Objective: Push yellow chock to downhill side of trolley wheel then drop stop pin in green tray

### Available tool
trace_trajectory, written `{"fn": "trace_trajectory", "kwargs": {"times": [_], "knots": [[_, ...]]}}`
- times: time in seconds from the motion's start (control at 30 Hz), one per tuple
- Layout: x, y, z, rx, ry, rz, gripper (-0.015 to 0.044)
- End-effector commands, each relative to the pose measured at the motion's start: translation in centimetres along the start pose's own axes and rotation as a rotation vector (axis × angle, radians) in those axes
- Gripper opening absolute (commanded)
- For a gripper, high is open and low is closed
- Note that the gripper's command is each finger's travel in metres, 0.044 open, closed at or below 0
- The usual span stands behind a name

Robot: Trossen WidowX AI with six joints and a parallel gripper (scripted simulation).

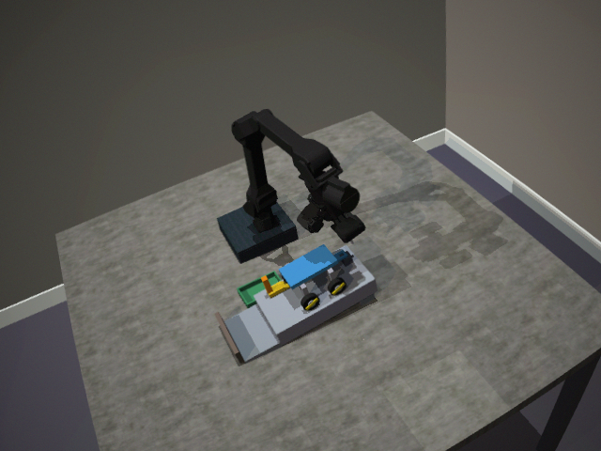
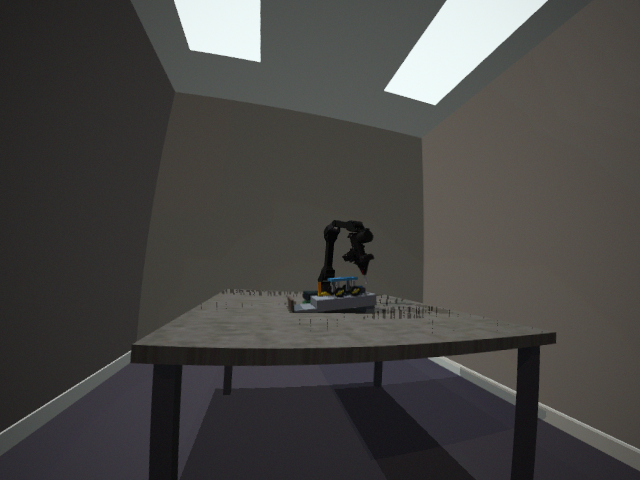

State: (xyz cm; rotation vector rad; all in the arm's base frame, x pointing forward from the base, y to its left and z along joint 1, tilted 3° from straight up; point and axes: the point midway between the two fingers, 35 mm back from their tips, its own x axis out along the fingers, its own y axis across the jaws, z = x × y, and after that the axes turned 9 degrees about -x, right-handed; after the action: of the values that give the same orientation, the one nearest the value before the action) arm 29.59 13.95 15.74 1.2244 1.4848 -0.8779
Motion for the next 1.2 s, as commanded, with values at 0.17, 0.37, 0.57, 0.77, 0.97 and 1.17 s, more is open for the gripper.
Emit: {"fn": "trace_trajectory", "kwargs": {"times": [0.17, 0.37, 0.57, 0.77, 0.97, 1.17], "knots": [[0.1, -2.9, -0.5, 0.004, 0.004, 0.0, 0.0], [0.1, -4.9, -1.0, 0.004, 0.004, -0.002, 0.0], [0.1, -7.0, -1.4, 0.005, 0.004, -0.003, 0.0], [0.1, -7.6, -1.5, 0.005, 0.004, -0.004, 0.0], [-0.1, -7.7, 0.6, 0.005, 0.002, -0.004, 0.0], [-0.4, -7.8, 2.7, 0.005, 0.0, -0.004, 0.0]]}}
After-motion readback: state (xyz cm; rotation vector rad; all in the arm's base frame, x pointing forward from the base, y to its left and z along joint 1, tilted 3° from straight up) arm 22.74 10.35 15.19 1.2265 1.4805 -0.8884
